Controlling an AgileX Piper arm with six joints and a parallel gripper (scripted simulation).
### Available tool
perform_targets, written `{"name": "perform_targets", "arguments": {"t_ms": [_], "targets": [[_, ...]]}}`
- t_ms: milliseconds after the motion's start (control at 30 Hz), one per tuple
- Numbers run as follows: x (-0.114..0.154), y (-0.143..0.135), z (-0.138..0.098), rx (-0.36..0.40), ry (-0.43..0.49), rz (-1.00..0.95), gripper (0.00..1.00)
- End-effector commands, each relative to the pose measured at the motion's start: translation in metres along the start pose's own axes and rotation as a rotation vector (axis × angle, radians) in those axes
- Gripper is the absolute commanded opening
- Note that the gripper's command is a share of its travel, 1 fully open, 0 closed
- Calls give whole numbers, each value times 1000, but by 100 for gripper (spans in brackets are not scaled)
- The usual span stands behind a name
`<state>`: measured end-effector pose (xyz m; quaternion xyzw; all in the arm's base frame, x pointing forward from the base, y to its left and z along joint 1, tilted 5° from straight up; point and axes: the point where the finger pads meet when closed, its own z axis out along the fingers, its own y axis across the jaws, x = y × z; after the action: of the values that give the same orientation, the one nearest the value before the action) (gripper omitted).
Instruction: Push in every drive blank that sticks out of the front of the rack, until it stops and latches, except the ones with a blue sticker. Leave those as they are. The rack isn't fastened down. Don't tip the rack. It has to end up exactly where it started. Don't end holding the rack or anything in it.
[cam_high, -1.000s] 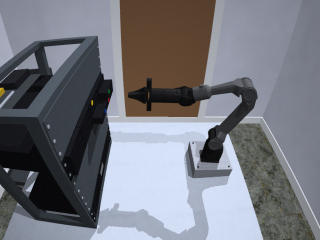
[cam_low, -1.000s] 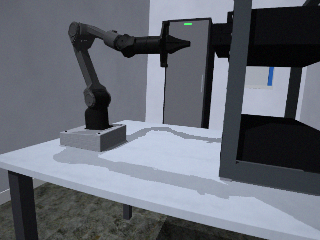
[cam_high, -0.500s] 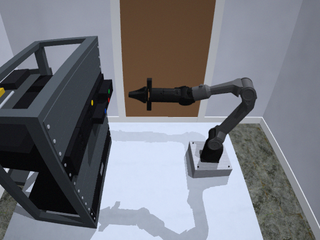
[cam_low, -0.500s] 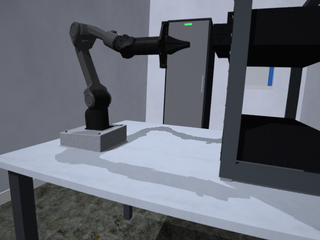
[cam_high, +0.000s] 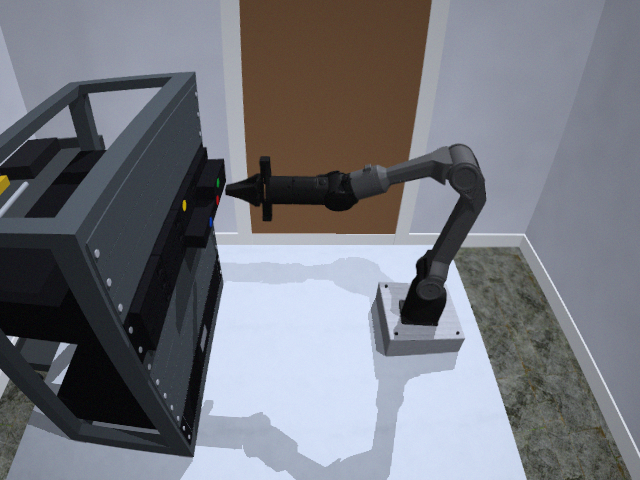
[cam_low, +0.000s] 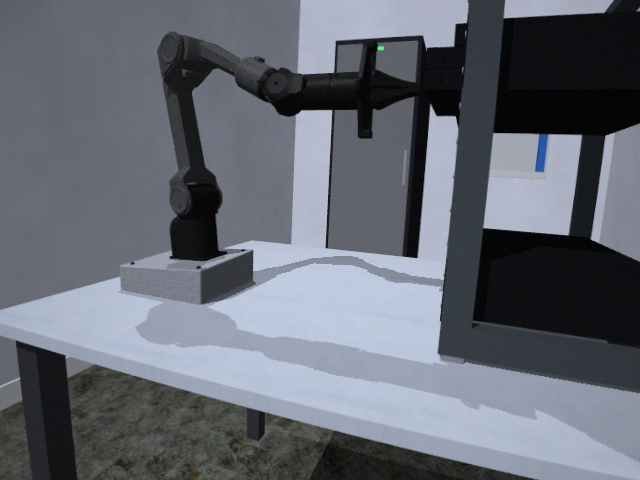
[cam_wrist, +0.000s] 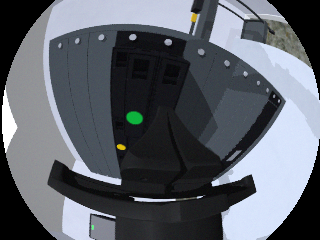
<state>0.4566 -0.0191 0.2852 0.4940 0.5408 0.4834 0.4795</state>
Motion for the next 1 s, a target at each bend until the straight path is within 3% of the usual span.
{"name": "perform_targets", "arguments": {"t_ms": [0,967], "targets": [[0,1,2,-2,0,-1,0],[0,2,12,-2,0,-1,0]]}}
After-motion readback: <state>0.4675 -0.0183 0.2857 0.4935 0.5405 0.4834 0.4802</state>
